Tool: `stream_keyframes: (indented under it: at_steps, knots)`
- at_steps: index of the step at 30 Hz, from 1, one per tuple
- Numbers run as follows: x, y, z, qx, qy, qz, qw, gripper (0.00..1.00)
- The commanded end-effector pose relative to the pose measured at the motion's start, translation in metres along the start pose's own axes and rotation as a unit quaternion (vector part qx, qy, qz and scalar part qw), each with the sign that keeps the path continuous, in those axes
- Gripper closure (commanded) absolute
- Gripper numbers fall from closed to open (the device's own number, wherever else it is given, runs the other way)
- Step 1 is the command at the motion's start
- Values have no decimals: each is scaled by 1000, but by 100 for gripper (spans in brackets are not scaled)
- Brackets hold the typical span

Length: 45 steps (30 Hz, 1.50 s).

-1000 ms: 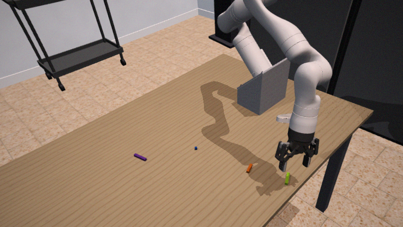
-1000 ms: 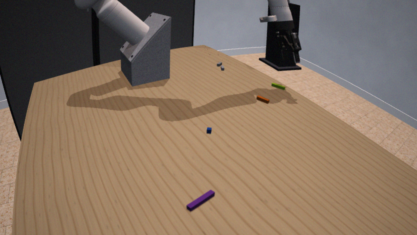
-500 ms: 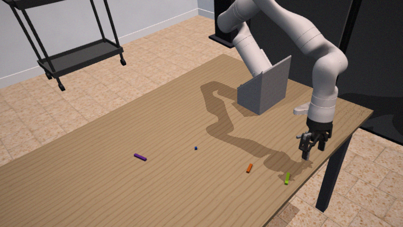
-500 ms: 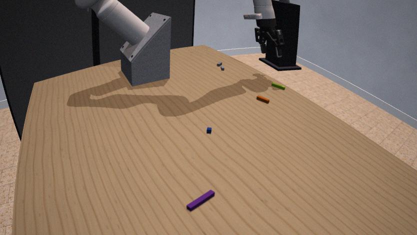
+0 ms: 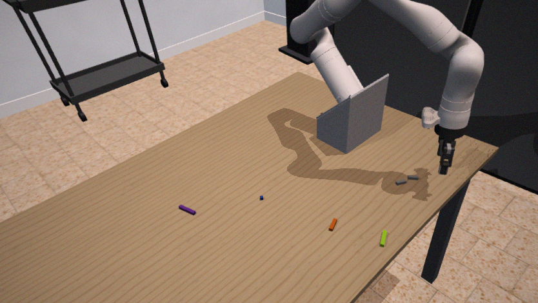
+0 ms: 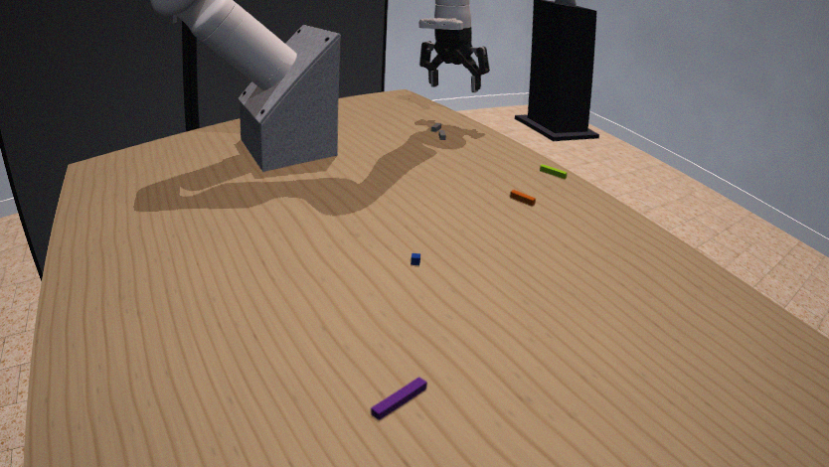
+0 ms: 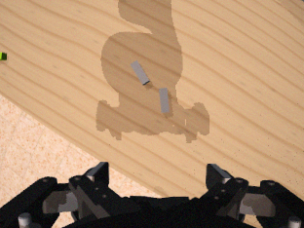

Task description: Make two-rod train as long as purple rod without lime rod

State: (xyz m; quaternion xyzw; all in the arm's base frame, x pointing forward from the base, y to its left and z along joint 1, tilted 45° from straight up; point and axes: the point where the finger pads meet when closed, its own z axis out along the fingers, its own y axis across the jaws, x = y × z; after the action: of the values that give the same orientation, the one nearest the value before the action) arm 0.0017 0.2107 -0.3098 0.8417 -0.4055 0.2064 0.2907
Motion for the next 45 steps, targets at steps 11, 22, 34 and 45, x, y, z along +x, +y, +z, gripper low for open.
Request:
stream_keyframes:
  at_steps: [11, 22, 34, 45]
  knots:
    - [0, 95, -2, -26, 13, -136, 990, 0]
    - [0, 96, -2, -27, 13, -138, 990, 0]
    - [0, 96, -2, -27, 13, -138, 990, 0]
    - [0, 96, -2, -27, 13, -138, 990, 0]
